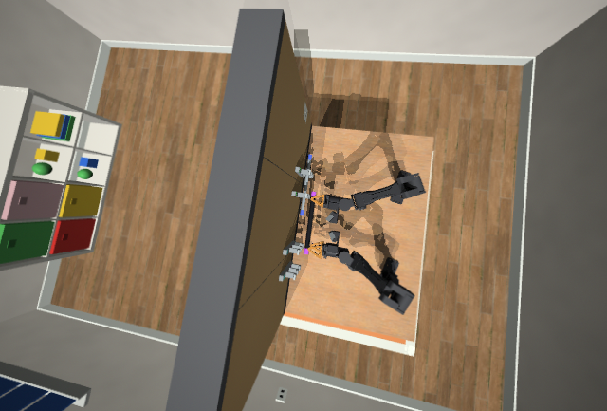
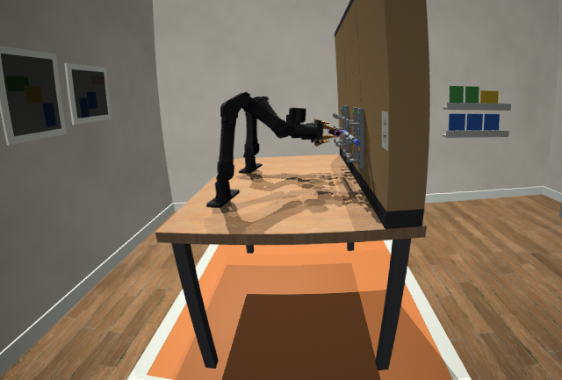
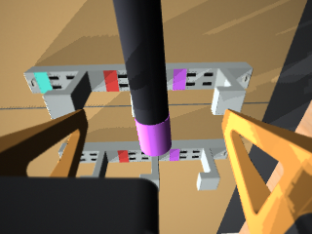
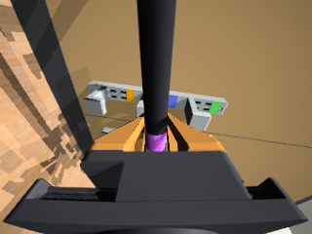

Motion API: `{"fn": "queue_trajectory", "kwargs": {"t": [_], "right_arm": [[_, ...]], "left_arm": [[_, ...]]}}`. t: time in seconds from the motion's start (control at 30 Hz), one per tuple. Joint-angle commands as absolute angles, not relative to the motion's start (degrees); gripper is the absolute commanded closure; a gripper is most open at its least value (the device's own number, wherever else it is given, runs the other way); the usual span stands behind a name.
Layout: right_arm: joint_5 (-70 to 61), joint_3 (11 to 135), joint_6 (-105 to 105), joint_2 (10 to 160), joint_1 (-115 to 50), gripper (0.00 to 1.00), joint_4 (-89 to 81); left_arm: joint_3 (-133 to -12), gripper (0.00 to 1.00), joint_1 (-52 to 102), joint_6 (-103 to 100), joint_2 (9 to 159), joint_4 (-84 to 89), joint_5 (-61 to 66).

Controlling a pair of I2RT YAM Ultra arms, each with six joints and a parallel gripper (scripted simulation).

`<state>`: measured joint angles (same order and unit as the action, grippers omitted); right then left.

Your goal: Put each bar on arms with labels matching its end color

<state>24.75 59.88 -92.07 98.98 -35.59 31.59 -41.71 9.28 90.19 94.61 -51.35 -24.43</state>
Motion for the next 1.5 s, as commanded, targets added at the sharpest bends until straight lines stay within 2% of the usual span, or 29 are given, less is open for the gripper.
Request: {"fn": "queue_trajectory", "kwargs": {"t": [0.0, 1.47], "right_arm": [[24.5, 60.4, -90.0, 95.9, -35.7, 1.00, 35.3], [24.3, 60.8, -90.0, 96.0, -35.5, 1.00, 35.1]], "left_arm": [[-44.1, 0.00, 8.6, 90.0, 95.3, -51.2, -23.7], [-47.2, 0.00, 6.7, 90.0, 97.6, -50.5, -21.8]]}}
